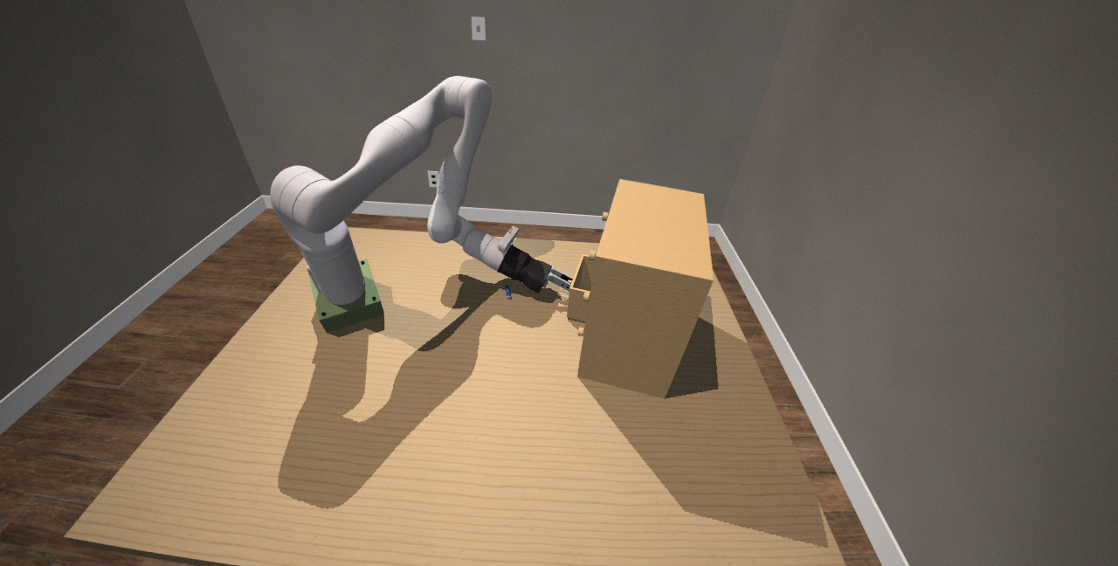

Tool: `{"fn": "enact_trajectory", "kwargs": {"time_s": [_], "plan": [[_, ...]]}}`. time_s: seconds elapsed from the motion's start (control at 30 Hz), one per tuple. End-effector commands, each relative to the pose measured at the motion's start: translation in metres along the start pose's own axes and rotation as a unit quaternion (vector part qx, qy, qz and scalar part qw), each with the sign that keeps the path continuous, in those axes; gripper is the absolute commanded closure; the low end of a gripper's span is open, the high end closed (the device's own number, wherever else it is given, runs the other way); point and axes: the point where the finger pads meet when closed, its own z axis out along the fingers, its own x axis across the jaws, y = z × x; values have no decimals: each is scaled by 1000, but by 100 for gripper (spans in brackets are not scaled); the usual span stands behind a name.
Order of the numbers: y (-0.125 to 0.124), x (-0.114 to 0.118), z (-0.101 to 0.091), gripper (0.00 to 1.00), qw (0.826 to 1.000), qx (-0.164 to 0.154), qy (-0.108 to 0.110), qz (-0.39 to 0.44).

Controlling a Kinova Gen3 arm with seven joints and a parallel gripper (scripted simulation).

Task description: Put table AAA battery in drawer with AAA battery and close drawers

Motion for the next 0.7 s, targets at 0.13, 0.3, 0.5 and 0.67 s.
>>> {"fn": "enact_trajectory", "kwargs": {"time_s": [0.13, 0.3, 0.5, 0.67], "plan": [[0, -1, -2, 63, 1000, 1, -1, 0], [0, -1, -4, 63, 1000, 1, -1, 0], [1, -1, -5, 63, 1000, 1, -1, 0], [1, -1, -6, 63, 1000, 1, -1, 0]]}}
